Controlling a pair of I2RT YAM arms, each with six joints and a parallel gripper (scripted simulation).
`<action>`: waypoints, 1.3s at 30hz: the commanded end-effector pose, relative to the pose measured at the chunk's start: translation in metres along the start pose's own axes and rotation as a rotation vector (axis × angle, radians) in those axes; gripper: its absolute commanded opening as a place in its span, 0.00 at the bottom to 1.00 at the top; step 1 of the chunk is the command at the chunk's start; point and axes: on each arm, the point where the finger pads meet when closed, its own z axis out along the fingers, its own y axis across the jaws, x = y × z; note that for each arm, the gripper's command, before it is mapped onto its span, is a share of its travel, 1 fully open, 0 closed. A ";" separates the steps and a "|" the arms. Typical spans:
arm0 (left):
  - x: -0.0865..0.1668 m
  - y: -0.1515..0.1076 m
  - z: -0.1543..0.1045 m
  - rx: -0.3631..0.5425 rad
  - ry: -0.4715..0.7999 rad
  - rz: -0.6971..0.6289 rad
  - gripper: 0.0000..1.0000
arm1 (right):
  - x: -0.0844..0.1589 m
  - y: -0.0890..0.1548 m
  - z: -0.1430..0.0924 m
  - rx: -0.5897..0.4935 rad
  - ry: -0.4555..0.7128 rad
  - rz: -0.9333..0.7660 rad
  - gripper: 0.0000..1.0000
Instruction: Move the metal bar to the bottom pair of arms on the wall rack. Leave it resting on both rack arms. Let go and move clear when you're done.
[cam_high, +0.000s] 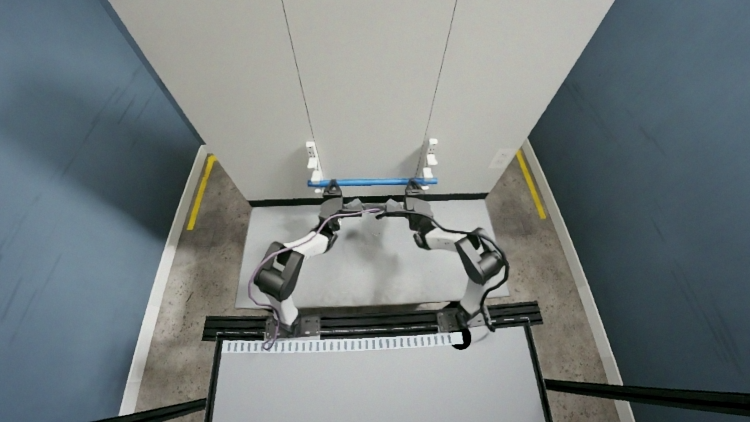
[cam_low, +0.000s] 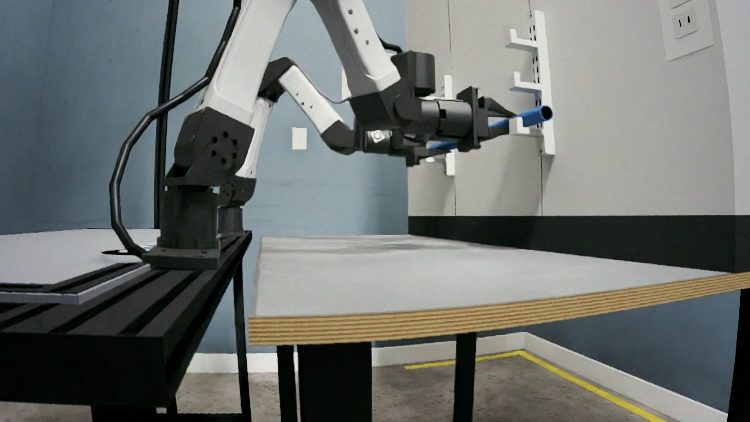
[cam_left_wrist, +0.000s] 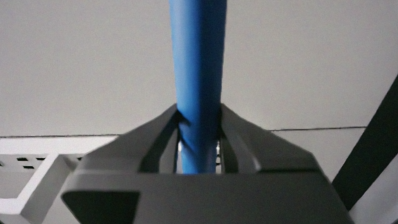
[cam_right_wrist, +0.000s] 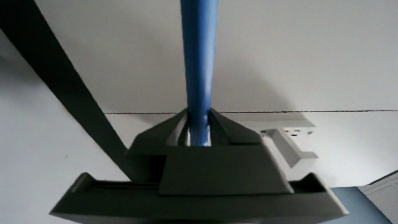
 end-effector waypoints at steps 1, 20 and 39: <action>0.003 0.007 -0.003 -0.040 0.004 -0.025 0.00 | -0.003 0.000 -0.003 0.018 -0.006 0.008 0.00; 0.003 0.012 -0.003 -0.040 0.004 -0.025 0.00 | -0.003 -0.004 -0.003 0.018 -0.006 0.008 0.00; 0.003 0.015 -0.003 -0.040 0.004 -0.025 0.07 | -0.003 -0.008 -0.003 0.018 -0.006 0.008 0.07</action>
